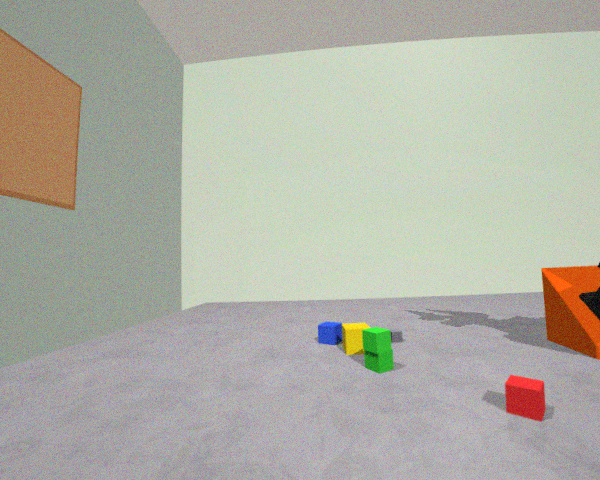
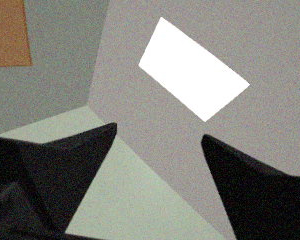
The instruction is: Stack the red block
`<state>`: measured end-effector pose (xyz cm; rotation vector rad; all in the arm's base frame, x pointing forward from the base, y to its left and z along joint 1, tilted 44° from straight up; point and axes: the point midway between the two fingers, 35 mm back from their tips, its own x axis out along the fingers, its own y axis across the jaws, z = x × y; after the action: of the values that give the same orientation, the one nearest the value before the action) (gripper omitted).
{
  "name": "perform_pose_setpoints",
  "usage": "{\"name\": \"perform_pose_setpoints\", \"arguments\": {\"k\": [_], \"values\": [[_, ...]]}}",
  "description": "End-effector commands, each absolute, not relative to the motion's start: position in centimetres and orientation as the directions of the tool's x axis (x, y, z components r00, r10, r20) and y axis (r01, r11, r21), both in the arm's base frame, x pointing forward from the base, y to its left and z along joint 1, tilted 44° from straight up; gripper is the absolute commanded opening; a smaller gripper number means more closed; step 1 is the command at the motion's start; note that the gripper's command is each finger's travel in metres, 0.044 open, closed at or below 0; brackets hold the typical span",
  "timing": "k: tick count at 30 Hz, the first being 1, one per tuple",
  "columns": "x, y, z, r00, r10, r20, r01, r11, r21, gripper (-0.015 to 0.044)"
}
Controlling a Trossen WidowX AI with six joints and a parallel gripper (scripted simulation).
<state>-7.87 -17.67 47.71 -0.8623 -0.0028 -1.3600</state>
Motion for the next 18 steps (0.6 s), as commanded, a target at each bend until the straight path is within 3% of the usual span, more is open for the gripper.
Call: {"name": "perform_pose_setpoints", "arguments": {"k": [1, 9, 18], "values": [[-7.7, -17.5, 47.9, 0.260, -0.840, 0.477, 0.845, -0.042, -0.533, 0.0426], [0.0, -11.7, 52.6, 0.391, -0.650, 0.652, 0.827, -0.063, -0.559, 0.0440], [7.4, -7.8, 53.0, 0.553, -0.504, 0.663, 0.779, 0.032, -0.626, 0.0440]]}}
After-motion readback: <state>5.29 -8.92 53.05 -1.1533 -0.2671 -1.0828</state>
